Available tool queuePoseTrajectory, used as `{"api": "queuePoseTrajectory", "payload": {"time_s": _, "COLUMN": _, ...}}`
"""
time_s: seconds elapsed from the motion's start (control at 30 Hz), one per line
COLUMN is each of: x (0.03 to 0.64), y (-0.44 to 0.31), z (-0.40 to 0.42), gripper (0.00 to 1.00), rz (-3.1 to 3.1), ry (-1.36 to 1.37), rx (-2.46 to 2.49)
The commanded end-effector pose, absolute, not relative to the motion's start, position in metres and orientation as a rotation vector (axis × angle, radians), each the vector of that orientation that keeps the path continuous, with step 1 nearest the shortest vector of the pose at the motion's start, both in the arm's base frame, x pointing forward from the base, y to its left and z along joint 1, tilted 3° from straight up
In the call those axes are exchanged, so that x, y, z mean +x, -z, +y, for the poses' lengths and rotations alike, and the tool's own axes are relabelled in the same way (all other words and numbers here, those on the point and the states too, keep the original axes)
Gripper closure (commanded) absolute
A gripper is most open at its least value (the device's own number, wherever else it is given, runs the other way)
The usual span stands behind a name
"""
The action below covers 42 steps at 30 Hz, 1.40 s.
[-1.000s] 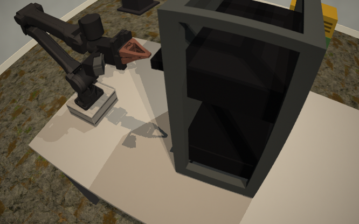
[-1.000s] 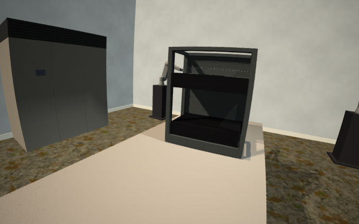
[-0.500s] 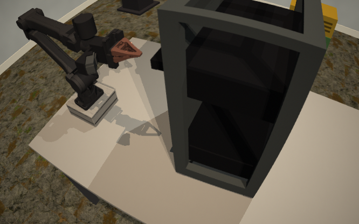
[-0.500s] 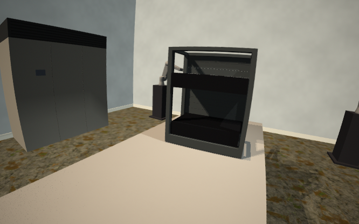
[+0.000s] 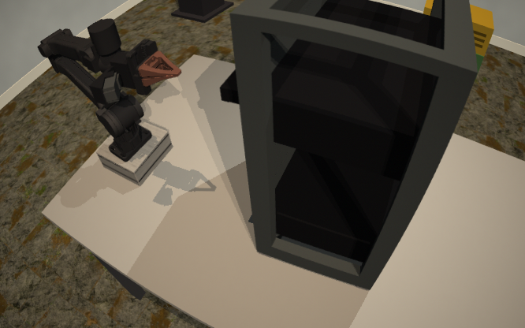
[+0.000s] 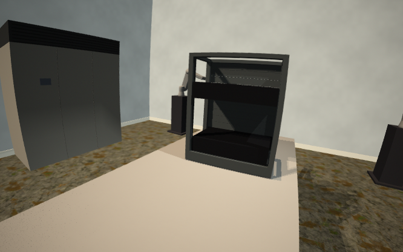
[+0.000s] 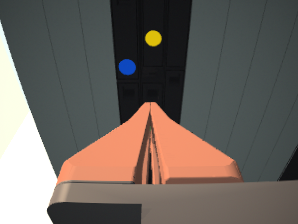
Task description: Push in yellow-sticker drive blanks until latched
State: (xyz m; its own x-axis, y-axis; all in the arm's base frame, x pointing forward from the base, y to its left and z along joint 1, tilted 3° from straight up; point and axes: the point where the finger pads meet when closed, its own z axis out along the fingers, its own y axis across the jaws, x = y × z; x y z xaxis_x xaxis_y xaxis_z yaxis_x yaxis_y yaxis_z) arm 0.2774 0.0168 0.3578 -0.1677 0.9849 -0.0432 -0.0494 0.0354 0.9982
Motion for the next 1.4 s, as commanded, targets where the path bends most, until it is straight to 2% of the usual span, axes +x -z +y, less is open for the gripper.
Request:
{"api": "queuePoseTrajectory", "payload": {"time_s": 0.0, "x": 0.260, "y": -0.360, "z": 0.007, "gripper": 1.00, "rz": 1.303, "ry": -1.315, "rx": 1.088}}
{"api": "queuePoseTrajectory", "payload": {"time_s": 0.27, "x": 0.234, "y": -0.360, "z": 0.003, "gripper": 1.00, "rz": 1.301, "ry": -1.315, "rx": 1.082}}
{"api": "queuePoseTrajectory", "payload": {"time_s": 1.37, "x": 0.234, "y": -0.359, "z": 0.002, "gripper": 1.00, "rz": 1.307, "ry": -1.312, "rx": 1.086}}
